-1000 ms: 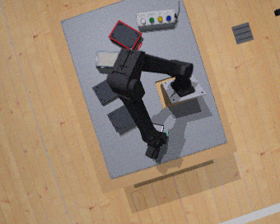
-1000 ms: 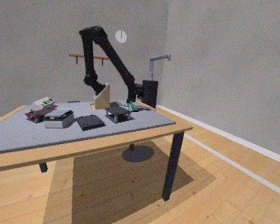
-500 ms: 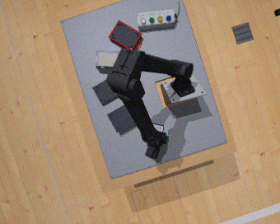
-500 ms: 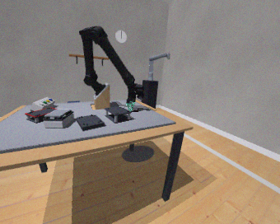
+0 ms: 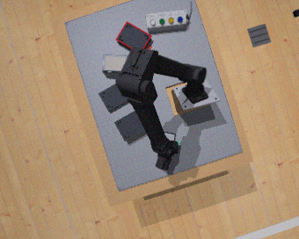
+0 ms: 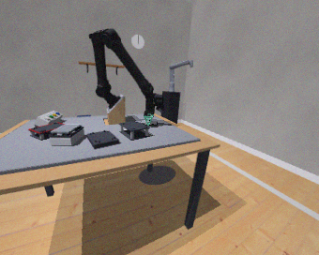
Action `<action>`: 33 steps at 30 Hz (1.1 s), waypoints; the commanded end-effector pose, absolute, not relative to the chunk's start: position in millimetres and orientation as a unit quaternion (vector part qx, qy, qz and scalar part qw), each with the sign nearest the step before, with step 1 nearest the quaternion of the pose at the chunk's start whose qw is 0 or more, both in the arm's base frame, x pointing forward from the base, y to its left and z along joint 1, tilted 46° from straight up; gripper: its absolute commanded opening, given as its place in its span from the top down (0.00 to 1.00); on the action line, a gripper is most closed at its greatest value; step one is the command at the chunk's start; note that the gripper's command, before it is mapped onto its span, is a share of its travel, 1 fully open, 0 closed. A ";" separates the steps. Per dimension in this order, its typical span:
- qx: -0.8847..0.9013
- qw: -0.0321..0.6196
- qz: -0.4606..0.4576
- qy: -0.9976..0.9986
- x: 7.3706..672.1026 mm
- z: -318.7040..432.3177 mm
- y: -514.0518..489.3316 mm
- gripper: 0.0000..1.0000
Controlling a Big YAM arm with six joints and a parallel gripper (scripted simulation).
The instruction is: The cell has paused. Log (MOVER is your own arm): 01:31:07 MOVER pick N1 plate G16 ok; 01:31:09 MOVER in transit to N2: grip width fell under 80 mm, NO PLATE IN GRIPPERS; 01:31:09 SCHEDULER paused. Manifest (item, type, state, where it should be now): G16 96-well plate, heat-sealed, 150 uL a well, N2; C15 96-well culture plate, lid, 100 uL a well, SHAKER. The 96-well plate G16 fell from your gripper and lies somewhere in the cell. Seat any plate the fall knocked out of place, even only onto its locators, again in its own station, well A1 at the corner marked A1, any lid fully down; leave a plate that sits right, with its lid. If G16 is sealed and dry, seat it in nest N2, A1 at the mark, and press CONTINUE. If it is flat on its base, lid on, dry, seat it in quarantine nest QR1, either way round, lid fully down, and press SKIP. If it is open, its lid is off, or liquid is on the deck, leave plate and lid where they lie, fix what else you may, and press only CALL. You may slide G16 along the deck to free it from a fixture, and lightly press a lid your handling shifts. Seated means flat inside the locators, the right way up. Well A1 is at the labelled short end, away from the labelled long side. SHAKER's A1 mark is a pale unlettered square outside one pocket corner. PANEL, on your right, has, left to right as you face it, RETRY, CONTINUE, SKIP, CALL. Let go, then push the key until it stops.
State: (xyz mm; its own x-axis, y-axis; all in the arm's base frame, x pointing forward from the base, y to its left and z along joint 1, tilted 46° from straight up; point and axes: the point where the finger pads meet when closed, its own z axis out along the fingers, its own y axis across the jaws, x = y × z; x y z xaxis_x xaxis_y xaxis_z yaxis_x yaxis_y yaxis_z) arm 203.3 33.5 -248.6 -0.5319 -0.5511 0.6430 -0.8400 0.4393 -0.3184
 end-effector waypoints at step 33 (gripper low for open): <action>0.427 0.206 0.312 -0.823 224.2 -220.3 83.0 1.00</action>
